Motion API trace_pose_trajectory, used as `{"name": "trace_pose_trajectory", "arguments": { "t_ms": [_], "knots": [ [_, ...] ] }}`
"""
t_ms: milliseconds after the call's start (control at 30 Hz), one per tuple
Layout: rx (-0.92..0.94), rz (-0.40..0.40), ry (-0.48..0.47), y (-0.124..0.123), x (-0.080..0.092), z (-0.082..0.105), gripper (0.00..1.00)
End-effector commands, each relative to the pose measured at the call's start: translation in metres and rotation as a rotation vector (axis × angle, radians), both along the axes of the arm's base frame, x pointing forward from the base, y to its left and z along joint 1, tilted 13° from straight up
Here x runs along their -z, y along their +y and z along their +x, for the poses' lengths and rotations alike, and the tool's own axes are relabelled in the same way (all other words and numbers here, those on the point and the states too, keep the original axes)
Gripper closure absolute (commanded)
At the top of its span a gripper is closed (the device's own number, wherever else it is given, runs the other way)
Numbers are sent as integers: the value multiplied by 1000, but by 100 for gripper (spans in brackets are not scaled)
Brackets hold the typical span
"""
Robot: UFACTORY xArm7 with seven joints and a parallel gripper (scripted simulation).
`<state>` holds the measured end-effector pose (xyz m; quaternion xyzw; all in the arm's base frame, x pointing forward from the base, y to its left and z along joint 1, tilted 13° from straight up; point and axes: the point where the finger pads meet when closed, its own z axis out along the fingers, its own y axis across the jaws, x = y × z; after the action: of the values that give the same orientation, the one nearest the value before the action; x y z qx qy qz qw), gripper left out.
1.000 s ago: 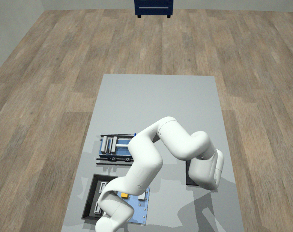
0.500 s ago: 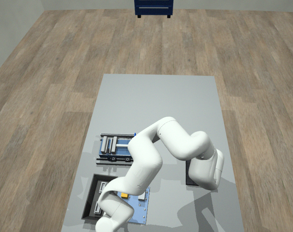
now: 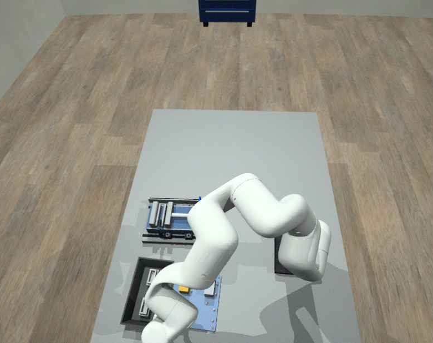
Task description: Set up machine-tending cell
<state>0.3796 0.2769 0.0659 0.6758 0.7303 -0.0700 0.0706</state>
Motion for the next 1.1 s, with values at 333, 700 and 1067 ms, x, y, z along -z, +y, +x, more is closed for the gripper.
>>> {"name": "trace_pose_trajectory", "arguments": {
  "t_ms": [333, 700, 1067],
  "knots": [
    [1, 2, -3, 2, 3, 1, 100],
    [1, 2, -3, 2, 4, 1, 100],
    [1, 2, -3, 2, 4, 1, 31]
  ]
}}
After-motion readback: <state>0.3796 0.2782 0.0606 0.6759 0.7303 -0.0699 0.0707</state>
